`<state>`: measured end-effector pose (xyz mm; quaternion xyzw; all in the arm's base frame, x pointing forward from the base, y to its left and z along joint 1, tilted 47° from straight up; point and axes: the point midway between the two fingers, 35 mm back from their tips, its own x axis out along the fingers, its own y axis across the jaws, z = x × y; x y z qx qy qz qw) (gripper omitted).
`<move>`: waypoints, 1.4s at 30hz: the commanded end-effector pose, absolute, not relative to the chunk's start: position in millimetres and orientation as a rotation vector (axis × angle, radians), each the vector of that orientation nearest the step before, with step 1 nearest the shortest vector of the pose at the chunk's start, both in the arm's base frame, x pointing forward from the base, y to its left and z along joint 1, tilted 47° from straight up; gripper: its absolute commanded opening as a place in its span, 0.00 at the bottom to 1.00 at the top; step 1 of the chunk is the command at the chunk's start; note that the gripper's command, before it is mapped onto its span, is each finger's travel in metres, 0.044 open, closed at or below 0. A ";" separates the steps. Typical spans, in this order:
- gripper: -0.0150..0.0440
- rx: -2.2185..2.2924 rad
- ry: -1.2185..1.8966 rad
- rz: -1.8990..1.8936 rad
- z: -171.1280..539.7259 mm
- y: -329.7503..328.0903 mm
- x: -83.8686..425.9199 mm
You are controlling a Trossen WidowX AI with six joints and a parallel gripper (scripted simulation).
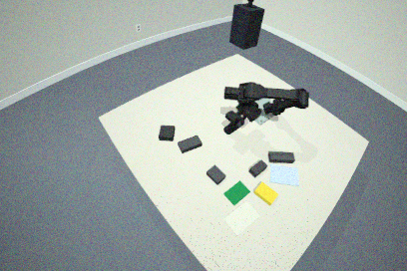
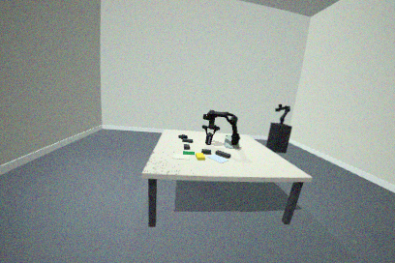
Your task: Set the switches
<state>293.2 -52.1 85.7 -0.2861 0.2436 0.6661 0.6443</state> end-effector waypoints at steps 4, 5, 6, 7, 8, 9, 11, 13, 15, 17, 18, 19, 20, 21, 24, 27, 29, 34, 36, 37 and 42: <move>0.83 -0.638 0.554 1.529 84.0 -43.0 291.9; 0.83 -0.638 0.554 1.529 84.3 -42.2 291.8; 0.83 -0.638 0.554 1.529 84.7 -41.5 291.8; 0.83 -0.638 0.554 1.529 85.0 -40.8 291.7; 0.83 -0.638 0.554 1.530 85.3 -40.1 291.7; 0.83 -0.638 0.554 1.530 85.6 -39.3 291.6; 0.83 -0.638 0.554 1.530 86.2 -37.9 291.5; 0.83 -0.638 0.554 1.530 86.7 -36.4 291.4; 0.83 -0.638 0.554 1.530 87.3 -34.9 291.3; 0.83 -0.638 0.554 1.530 87.9 -33.5 291.2; 0.83 -0.638 0.554 1.530 88.1 -32.7 291.2; 0.83 -0.638 0.554 1.530 88.4 -32.0 291.1; 0.83 -0.638 0.554 1.530 88.7 -31.2 291.1; 0.83 -0.638 0.554 1.530 88.9 -30.5 291.0; 0.83 -0.638 0.554 1.530 89.7 -28.3 290.9; 0.83 -0.638 0.553 1.530 90.4 -26.1 290.7; 0.83 -0.638 0.553 1.530 90.9 -24.6 290.6; 0.83 -0.638 0.553 1.530 91.9 -20.8 290.4; 0.83 -0.638 0.553 1.530 92.4 -19.3 290.3; 0.83 -0.637 0.553 1.530 92.6 -18.6 290.2; 0.83 -0.637 0.553 1.530 93.5 -14.8 290.0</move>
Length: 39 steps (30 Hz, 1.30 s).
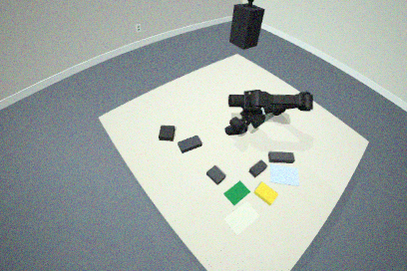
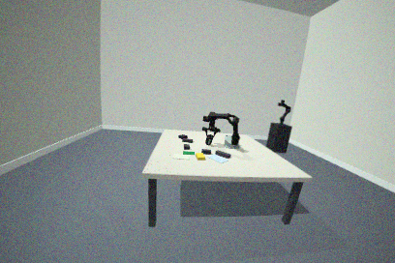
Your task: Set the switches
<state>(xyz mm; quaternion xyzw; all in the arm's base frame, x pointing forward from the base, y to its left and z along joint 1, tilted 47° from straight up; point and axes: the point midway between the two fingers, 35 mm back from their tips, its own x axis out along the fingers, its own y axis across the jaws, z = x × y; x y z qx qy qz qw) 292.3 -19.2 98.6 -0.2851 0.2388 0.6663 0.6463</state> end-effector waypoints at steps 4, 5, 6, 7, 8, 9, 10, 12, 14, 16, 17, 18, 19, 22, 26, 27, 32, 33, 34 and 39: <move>0.83 -0.637 0.553 1.530 94.2 -11.8 289.8; 0.83 -0.637 0.553 1.530 94.4 -11.1 289.8; 0.83 -0.637 0.553 1.530 94.5 -10.3 289.7; 0.83 -0.637 0.553 1.530 94.7 -9.6 289.7; 0.83 -0.637 0.553 1.530 94.8 -8.8 289.6; 0.83 -0.637 0.553 1.530 94.9 -8.0 289.6; 0.83 -0.637 0.553 1.530 95.1 -7.3 289.5; 0.83 -0.637 0.553 1.530 95.3 -5.8 289.4; 0.83 -0.637 0.553 1.530 95.6 -4.2 289.3; 0.83 -0.637 0.553 1.530 95.8 -2.7 289.2; 0.83 -0.637 0.553 1.530 95.9 -2.0 289.2; 0.83 -0.637 0.553 1.530 96.0 -1.2 289.1; 0.83 -0.637 0.552 1.530 96.1 -0.4 289.1; 0.83 -0.637 0.552 1.530 96.4 1.9 289.0; 0.83 -0.637 0.552 1.530 96.7 4.9 288.8; 0.83 -0.637 0.552 1.530 96.7 5.7 288.7; 0.83 -0.637 0.552 1.530 96.9 9.6 288.5; 0.83 -0.637 0.552 1.530 97.0 10.3 288.5; 0.83 -0.637 0.552 1.530 97.0 11.1 288.4; 0.83 -0.636 0.552 1.530 97.1 15.0 288.2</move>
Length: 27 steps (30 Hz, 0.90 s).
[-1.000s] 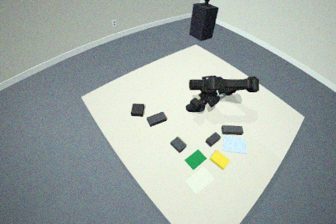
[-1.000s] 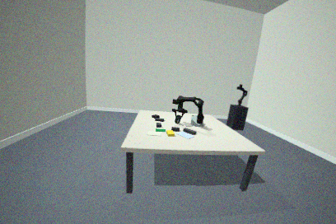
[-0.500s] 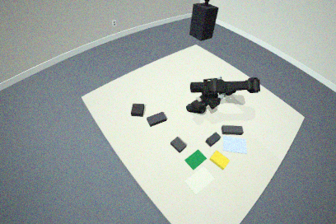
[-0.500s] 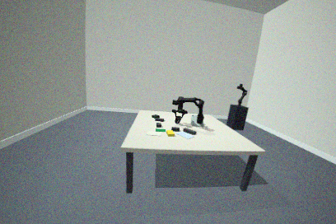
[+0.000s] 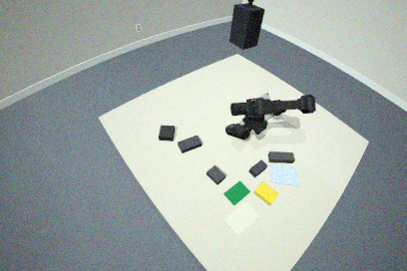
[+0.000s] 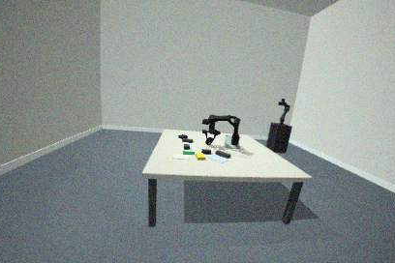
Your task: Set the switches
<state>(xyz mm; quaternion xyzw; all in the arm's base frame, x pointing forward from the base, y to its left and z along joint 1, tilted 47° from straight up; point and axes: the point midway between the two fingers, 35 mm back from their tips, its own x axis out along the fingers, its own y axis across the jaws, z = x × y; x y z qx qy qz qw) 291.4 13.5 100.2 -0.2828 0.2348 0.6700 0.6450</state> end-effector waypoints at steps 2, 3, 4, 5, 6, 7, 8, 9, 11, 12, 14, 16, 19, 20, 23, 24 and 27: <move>0.83 -0.636 0.552 1.530 97.1 16.5 288.1; 0.83 -0.636 0.552 1.530 97.1 17.3 288.1; 0.83 -0.636 0.552 1.530 97.0 18.0 288.0; 0.83 -0.636 0.552 1.530 97.0 18.8 288.0; 0.83 -0.636 0.552 1.530 97.0 19.6 287.9; 0.83 -0.636 0.552 1.530 97.0 20.4 287.9; 0.83 -0.636 0.552 1.530 96.9 21.1 287.9; 0.83 -0.636 0.552 1.530 96.9 21.9 287.8; 0.83 -0.636 0.551 1.530 96.8 23.4 287.7; 0.83 -0.636 0.551 1.530 96.8 24.2 287.7; 0.83 -0.636 0.551 1.530 96.7 25.7 287.6; 0.83 -0.636 0.551 1.530 96.5 27.3 287.5; 0.83 -0.636 0.551 1.530 96.3 29.6 287.4; 0.83 -0.636 0.551 1.530 96.2 30.3 287.4; 0.83 -0.636 0.551 1.530 95.9 32.6 287.2; 0.83 -0.636 0.551 1.530 95.8 33.4 287.2; 0.83 -0.636 0.551 1.530 95.5 35.7 287.1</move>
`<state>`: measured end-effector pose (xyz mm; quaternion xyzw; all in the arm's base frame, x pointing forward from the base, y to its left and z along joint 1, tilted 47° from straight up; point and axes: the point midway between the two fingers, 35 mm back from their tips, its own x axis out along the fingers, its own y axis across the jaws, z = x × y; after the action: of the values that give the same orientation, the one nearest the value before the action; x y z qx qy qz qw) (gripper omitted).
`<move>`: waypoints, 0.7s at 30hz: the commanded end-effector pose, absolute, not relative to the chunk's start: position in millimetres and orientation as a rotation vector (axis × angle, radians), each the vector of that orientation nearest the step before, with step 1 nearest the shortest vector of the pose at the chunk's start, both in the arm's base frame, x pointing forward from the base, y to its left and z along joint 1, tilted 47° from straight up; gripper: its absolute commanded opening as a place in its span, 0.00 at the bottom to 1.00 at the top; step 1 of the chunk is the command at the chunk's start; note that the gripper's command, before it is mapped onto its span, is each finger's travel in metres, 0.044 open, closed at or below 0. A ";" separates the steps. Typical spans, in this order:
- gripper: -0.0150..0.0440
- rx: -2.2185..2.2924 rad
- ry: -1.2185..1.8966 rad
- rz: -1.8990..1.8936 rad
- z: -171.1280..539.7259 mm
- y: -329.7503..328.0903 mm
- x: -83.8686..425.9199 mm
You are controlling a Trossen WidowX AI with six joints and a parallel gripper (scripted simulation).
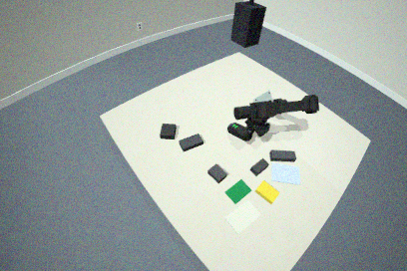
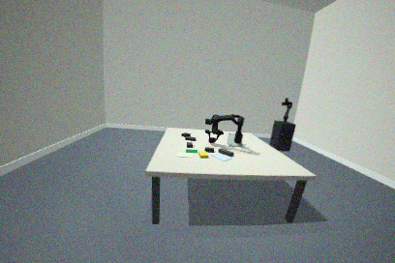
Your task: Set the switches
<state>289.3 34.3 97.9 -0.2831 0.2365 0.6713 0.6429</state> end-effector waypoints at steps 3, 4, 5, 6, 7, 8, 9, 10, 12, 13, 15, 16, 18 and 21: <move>0.83 -0.636 0.551 1.530 95.1 38.0 287.0; 0.83 -0.636 0.551 1.530 94.9 38.7 286.9; 0.83 -0.636 0.551 1.530 94.8 39.5 286.9; 0.83 -0.636 0.551 1.530 94.6 40.2 286.9; 0.83 -0.636 0.551 1.530 94.5 41.0 286.8; 0.83 -0.636 0.551 1.530 94.3 41.7 286.8; 0.83 -0.636 0.551 1.530 94.2 42.5 286.7; 0.83 -0.636 0.551 1.530 94.0 43.2 286.7; 0.83 -0.636 0.550 1.530 93.7 44.8 286.6; 0.83 -0.636 0.550 1.530 93.5 45.5 286.6; 0.83 -0.635 0.550 1.530 93.1 47.0 286.5; 0.83 -0.635 0.550 1.530 92.9 47.7 286.5; 0.83 -0.635 0.550 1.530 92.5 49.2 286.4; 0.83 -0.635 0.550 1.530 91.9 51.5 286.3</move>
<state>288.0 50.3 94.0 -0.2826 0.2372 0.6720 0.6422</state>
